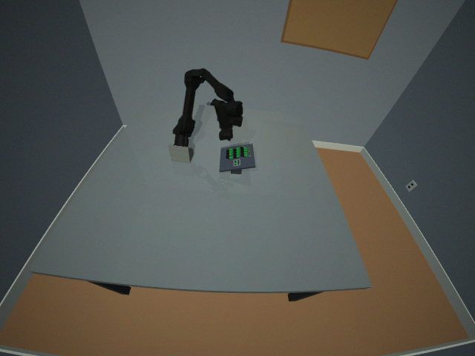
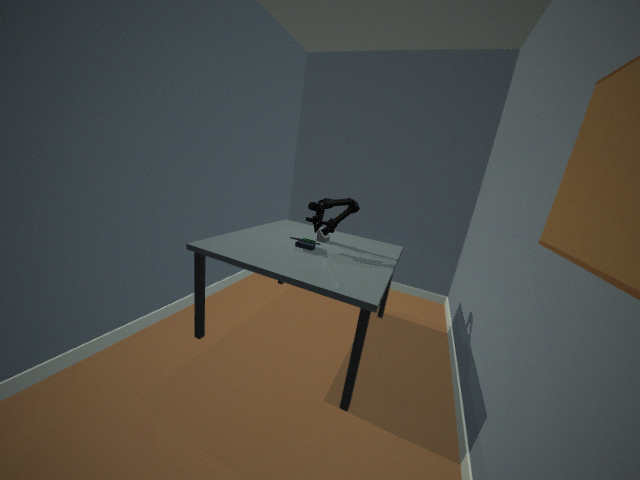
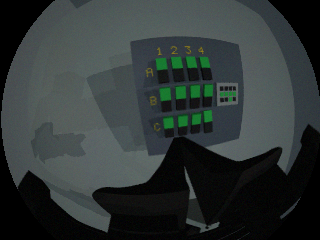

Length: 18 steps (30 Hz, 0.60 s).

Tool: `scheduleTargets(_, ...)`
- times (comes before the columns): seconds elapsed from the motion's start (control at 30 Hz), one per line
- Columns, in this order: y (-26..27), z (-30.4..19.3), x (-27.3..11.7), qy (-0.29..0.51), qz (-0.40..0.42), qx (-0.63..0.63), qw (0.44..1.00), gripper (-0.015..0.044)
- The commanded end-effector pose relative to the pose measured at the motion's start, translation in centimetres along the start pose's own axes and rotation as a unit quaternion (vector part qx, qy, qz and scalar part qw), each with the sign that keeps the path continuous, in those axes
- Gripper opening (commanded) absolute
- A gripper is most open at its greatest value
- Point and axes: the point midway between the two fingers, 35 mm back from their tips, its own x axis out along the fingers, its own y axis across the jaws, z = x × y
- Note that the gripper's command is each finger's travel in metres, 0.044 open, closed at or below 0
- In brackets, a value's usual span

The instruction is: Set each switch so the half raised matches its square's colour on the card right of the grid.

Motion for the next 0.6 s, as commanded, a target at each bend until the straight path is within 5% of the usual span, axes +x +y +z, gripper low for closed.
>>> scheduleTargets(0.0, 0.2, -0.5, 1.8, 0.011, 0.005, 0.007, 1.0, 0.0)
scheduleTargets(0.57, 0.4, -0.5, 4.9, 0.016, 0.006, 0.006, 1.0, 0.0)
